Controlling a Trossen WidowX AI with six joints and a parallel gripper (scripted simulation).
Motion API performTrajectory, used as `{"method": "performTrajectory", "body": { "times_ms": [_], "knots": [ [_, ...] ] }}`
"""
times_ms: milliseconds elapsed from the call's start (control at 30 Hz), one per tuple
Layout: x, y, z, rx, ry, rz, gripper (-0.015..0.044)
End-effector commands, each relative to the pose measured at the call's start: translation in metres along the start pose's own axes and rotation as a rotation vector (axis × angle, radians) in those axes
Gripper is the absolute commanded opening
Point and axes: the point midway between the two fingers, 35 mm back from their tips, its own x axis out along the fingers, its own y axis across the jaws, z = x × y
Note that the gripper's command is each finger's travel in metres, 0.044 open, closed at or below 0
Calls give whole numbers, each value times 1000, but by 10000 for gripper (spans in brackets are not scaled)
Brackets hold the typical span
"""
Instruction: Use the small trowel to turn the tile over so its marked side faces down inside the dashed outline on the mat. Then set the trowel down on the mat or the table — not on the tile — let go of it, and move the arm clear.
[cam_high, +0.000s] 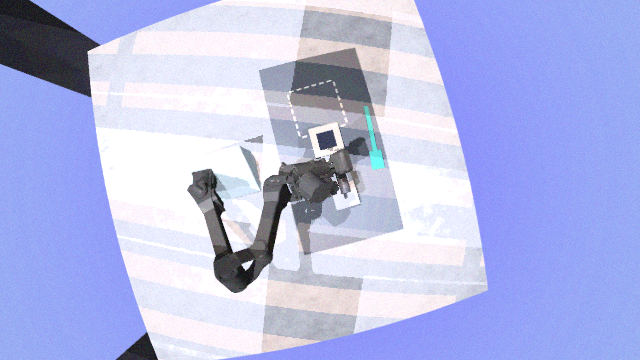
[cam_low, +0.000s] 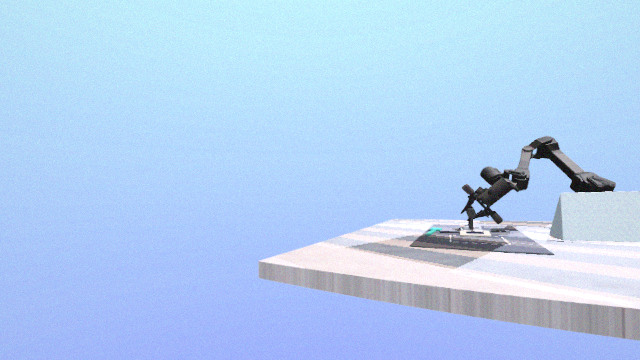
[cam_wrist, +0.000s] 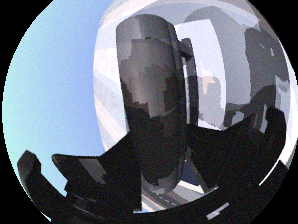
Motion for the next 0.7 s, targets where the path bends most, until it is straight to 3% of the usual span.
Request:
{"method": "performTrajectory", "body": {
  "times_ms": [0,667],
  "knots": [
    [-2,2,-4,13,24,4,0],
    [-30,36,-22,77,78,3,0]
  ]
}}
